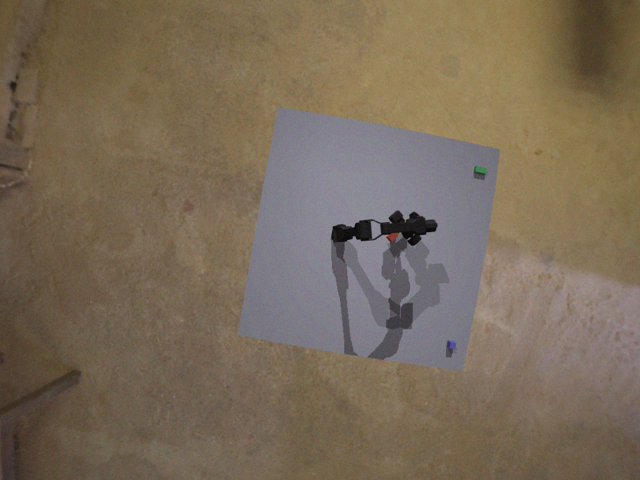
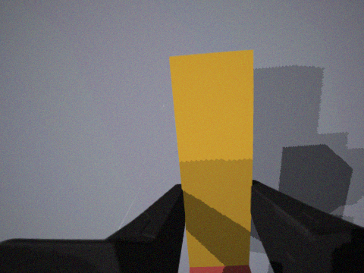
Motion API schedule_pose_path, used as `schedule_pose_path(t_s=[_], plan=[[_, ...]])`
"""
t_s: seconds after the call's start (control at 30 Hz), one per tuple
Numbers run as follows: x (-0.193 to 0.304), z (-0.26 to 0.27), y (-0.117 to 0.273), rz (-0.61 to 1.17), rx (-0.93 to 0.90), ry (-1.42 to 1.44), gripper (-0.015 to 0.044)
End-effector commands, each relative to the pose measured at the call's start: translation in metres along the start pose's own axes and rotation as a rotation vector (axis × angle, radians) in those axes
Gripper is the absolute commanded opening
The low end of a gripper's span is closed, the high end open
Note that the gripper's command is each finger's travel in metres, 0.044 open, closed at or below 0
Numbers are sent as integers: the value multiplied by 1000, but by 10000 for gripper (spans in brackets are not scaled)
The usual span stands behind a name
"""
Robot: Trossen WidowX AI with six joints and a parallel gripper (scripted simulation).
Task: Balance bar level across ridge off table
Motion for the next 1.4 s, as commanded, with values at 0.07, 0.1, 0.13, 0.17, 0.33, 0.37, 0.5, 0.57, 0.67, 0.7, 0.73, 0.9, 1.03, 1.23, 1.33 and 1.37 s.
schedule_pose_path(t_s=[0.07,0.1,0.13,0.17,0.33,0.37,0.5,0.57,0.67,0.7,0.73,0.9,1.03,1.23,1.33,1.37], plan=[[0,-1,-1,2,4,1,0],[0,-1,-1,2,4,1,0],[0,-1,-1,2,4,1,0],[0,-1,-1,2,4,1,0],[0,-1,-2,2,4,1,0],[0,-1,-2,2,4,1,0],[0,-1,-2,2,4,1,0],[0,-1,-2,2,4,1,0],[0,-1,-2,2,4,1,0],[0,-1,-3,2,4,1,0],[0,-1,-3,2,4,1,0],[0,-1,-3,2,4,1,0],[0,-1,-3,2,4,1,0],[0,-1,-4,2,4,1,0],[0,-1,-4,2,4,1,0],[0,-1,-4,2,4,1,0]])
Point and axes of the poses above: the point midway between the two fingers, 35 mm back from their tips, its own y axis back along the fingers, its own z axis across the jaws, x = y × z, the point moved 4 cm from there along y, back along the fingers, and after that the axes turned 1 degree about y, right-handed, at the moved point
